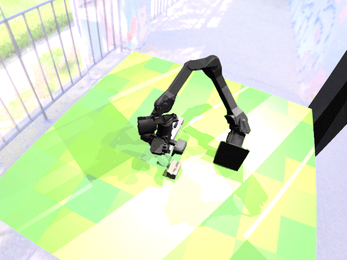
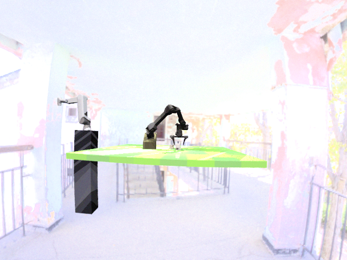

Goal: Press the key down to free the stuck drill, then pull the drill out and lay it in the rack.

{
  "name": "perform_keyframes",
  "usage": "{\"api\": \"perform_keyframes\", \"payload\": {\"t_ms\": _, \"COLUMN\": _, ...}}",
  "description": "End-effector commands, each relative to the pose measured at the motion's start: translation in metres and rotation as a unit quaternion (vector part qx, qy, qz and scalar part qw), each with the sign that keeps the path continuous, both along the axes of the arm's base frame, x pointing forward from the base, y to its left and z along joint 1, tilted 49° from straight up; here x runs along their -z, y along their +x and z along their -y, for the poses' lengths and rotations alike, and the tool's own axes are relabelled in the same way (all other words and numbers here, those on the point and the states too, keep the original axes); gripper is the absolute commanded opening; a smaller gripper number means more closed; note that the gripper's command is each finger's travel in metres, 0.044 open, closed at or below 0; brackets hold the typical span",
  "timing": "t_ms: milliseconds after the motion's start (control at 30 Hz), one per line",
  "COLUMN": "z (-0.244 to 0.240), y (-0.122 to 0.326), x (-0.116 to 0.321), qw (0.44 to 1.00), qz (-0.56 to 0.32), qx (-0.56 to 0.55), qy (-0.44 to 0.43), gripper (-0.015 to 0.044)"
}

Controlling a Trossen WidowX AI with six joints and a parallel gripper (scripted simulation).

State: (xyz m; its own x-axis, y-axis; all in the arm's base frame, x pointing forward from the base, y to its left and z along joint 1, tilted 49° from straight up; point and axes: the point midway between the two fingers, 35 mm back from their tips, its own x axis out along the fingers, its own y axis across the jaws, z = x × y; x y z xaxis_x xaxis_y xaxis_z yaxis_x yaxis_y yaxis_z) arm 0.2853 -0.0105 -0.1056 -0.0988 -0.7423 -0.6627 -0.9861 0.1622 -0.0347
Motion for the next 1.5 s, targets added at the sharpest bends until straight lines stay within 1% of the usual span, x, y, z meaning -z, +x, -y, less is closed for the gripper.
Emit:
{"api": "perform_keyframes", "payload": {"t_ms": 0, "z": 0.005, "y": -0.001, "x": 0.002, "qw": 1.000, "qz": -0.001, "qx": -0.002, "qy": -0.002, "gripper": 0.0440}}
{"api": "perform_keyframes", "payload": {"t_ms": 467, "z": 0.025, "y": -0.005, "x": 0.011, "qw": 1.000, "qz": -0.001, "qx": -0.001, "qy": -0.004, "gripper": 0.0440}}
{"api": "perform_keyframes", "payload": {"t_ms": 967, "z": 0.022, "y": -0.004, "x": 0.010, "qw": 1.000, "qz": 0.000, "qx": 0.001, "qy": -0.002, "gripper": 0.0046}}
{"api": "perform_keyframes", "payload": {"t_ms": 1200, "z": 0.022, "y": -0.004, "x": 0.010, "qw": 1.000, "qz": 0.000, "qx": 0.001, "qy": -0.002, "gripper": 0.0000}}
{"api": "perform_keyframes", "payload": {"t_ms": 1467, "z": 0.017, "y": -0.003, "x": 0.015, "qw": 1.000, "qz": -0.001, "qx": -0.001, "qy": -0.003, "gripper": 0.0000}}
